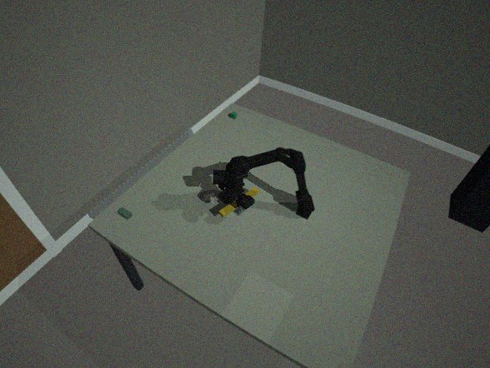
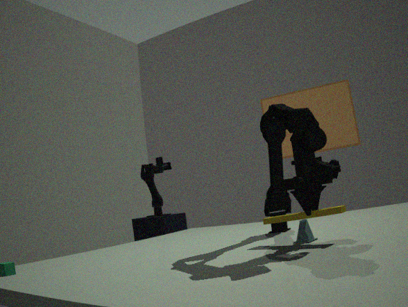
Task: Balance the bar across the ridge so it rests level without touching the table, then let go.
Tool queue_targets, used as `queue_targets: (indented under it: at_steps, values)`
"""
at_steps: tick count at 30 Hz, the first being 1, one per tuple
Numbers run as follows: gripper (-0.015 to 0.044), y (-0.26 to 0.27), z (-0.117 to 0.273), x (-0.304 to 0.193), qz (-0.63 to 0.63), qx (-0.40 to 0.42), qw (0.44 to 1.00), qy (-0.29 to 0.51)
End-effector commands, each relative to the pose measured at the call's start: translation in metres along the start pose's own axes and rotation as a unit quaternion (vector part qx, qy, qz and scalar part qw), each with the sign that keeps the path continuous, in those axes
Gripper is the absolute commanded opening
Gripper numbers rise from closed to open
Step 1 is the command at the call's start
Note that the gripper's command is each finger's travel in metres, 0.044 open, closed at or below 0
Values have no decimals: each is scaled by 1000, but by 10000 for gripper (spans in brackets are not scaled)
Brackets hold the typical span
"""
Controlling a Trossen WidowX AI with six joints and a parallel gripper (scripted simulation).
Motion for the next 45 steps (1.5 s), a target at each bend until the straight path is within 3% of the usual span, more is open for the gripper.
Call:
queue_targets:
  at_steps: [1, 45]
  values:
    - [0, 0, -1, 0, -1, -1, 1000, 1]
    - [0, 0, -5, 0, -1, -1, 1000, 1]
Point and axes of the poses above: the point midway between the two fingers, 35 mm back from their tips, its own z axis back along the fingers, its own y axis across the jaws, x = y × z, the point moved 4 cm from there along z, back along the fingers, and after that the axes turned 5 degrees about z, right-handed, at the moved point
